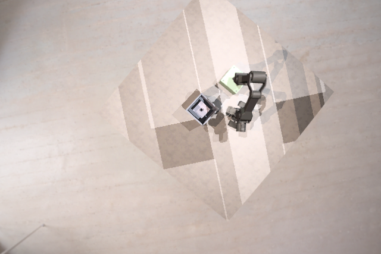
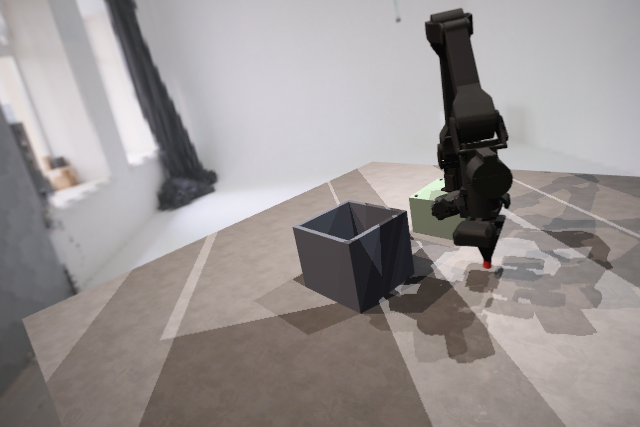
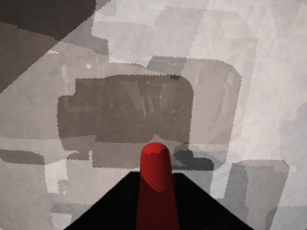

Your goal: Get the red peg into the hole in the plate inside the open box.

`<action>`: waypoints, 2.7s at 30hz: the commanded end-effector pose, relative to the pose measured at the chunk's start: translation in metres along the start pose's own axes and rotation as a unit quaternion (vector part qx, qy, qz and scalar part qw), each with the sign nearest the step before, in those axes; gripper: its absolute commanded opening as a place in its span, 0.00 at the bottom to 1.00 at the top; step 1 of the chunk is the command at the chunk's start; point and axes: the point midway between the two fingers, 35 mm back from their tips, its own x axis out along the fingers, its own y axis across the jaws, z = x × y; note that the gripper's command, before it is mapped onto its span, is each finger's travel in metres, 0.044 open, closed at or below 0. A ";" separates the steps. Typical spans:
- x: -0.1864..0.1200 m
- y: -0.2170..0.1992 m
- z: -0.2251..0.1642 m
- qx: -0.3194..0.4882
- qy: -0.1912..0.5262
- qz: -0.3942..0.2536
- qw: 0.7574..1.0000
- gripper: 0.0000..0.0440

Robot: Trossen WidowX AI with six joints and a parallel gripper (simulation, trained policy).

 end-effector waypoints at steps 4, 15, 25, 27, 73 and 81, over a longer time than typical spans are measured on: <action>-0.022 0.018 -0.007 0.009 0.018 0.036 0.999 0.00; -0.066 0.047 -0.009 0.007 0.034 0.096 0.995 0.00; -0.111 0.072 0.010 0.003 0.024 0.149 0.989 0.00; -0.120 0.076 0.016 0.003 0.020 0.156 0.988 0.00; -0.149 0.066 0.180 0.069 -0.073 0.089 0.991 0.00; -0.137 0.064 0.195 0.068 -0.070 0.070 0.993 0.00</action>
